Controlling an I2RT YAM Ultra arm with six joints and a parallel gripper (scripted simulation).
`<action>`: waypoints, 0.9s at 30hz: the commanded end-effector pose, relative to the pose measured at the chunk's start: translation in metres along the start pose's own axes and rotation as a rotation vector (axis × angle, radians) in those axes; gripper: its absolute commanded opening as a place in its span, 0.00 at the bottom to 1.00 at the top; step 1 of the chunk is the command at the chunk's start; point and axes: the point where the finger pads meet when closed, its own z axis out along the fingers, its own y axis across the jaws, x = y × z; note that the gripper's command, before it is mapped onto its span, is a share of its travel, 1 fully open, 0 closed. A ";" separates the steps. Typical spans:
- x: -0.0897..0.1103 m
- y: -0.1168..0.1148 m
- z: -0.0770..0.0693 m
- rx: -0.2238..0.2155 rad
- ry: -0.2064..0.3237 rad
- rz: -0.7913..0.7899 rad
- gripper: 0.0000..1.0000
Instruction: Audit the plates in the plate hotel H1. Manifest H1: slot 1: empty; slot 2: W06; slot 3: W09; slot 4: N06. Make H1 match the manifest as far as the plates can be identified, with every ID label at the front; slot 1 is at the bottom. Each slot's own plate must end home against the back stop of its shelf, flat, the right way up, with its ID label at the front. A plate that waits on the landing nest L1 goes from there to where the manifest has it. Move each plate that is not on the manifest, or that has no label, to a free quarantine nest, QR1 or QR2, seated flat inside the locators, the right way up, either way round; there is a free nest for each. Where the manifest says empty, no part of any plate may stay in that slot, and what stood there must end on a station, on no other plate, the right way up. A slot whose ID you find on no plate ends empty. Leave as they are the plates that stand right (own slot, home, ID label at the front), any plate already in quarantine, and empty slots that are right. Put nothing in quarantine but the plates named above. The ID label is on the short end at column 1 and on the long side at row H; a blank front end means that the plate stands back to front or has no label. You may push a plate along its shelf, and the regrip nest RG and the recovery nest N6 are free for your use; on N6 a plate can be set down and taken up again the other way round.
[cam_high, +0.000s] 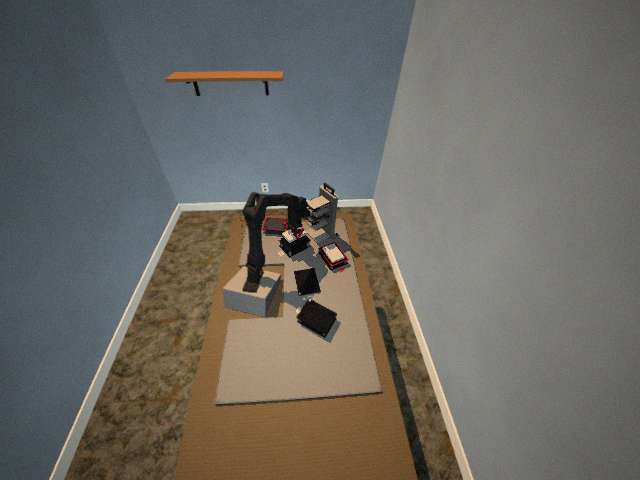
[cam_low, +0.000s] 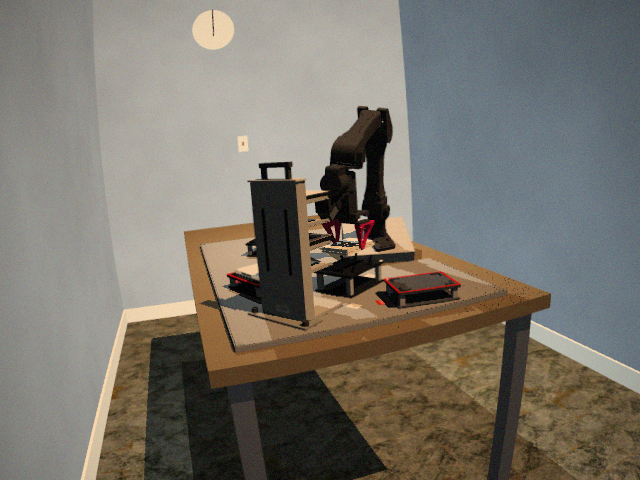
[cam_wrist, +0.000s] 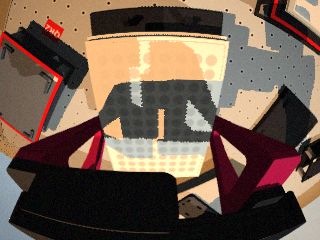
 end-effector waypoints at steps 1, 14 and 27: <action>-0.006 0.002 0.000 -0.003 -0.025 -0.003 0.86; -0.001 0.001 0.013 0.001 -0.008 -0.001 0.86; -0.002 0.001 0.016 0.000 -0.020 0.000 0.86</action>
